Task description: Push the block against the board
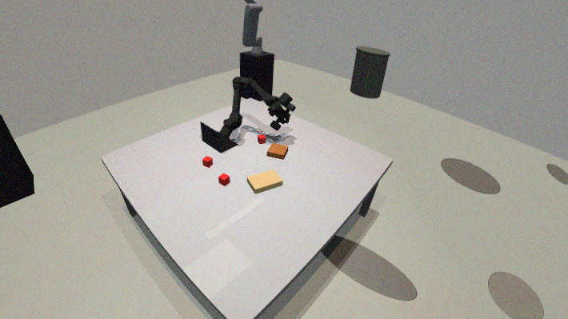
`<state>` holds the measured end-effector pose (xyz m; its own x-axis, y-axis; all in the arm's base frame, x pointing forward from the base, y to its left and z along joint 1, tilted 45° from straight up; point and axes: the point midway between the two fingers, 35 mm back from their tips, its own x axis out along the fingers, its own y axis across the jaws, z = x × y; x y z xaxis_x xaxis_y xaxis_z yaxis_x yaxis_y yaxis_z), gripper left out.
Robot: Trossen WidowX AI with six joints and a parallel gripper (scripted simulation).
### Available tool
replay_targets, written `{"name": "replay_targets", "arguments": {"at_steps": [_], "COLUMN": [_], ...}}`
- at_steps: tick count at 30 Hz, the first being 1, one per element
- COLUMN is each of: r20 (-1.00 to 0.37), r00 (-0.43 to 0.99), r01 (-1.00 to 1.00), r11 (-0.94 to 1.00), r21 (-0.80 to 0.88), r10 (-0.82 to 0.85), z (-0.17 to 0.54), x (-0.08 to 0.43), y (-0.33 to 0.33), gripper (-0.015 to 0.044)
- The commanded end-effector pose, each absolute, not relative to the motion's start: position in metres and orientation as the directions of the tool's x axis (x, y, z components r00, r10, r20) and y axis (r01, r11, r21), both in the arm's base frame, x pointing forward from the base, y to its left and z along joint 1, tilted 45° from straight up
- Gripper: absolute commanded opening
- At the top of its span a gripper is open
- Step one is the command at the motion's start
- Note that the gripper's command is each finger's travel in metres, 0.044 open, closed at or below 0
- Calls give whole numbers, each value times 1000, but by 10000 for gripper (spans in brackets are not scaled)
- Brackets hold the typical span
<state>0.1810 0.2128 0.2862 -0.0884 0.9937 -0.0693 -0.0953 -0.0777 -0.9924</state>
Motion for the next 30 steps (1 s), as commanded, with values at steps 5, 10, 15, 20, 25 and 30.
{"name": "replay_targets", "arguments": {"at_steps": [5,10,15,20,25,30], "r20": [-162,-246,-340,-439,-537,-630], "r00": [1,43,67,71,53,15], "r01": [-296,-430,-554,-665,-759,-835], "r11": [-155,-205,-249,-286,-315,-337], "r21": [-943,-879,-795,-691,-570,-435], "r10": [987,968,938,896,842,776], "z": [275,265,254,241,228,216], "x": [215,233,247,258,266,269], "y": [217,218,216,213,207,199], "gripper": [0,0,0,0,0,0]}}
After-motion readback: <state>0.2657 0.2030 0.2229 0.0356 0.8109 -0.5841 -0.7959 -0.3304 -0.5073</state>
